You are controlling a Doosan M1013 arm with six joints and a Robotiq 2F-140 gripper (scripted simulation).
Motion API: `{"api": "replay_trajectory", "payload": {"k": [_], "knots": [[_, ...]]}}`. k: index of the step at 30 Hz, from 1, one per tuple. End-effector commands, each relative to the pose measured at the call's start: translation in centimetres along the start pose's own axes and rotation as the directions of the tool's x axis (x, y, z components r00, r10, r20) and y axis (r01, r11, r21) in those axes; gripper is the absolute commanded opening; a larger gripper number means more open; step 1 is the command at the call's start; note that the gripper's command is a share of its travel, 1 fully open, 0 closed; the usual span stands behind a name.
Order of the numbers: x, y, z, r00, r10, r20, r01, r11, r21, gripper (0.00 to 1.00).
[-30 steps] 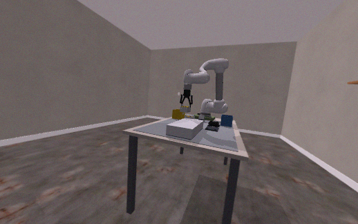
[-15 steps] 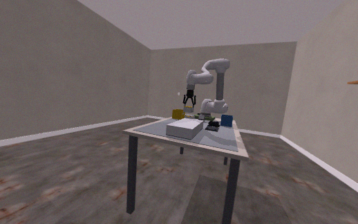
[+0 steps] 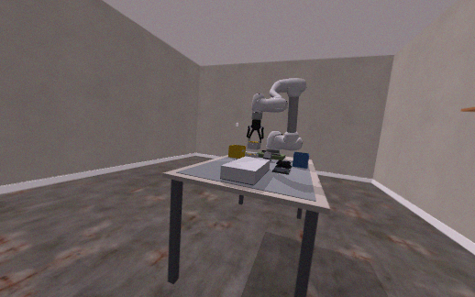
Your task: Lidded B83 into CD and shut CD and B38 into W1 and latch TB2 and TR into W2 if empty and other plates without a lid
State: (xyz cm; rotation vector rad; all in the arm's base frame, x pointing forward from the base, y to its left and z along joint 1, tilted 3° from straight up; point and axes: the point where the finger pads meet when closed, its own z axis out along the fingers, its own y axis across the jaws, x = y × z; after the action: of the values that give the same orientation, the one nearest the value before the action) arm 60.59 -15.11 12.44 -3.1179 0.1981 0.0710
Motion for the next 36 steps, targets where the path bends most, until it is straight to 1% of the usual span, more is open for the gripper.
{"api": "replay_trajectory", "payload": {"k": [1,17,19,34,36], "knots": [[-0.4,-0.6,0.0,1.000,0.000,0.000,0.000,1.000,0.000,0.00],[-2.7,-3.9,0.0,1.000,0.000,0.000,0.000,1.000,0.000,0.00],[-2.7,-3.9,0.0,1.000,0.000,0.000,0.000,1.000,0.000,0.00],[-5.0,-7.2,0.0,1.000,0.000,0.000,0.000,1.000,0.000,0.00],[-5.0,-7.2,0.0,1.000,0.000,0.000,0.000,1.000,0.000,0.00]]}}
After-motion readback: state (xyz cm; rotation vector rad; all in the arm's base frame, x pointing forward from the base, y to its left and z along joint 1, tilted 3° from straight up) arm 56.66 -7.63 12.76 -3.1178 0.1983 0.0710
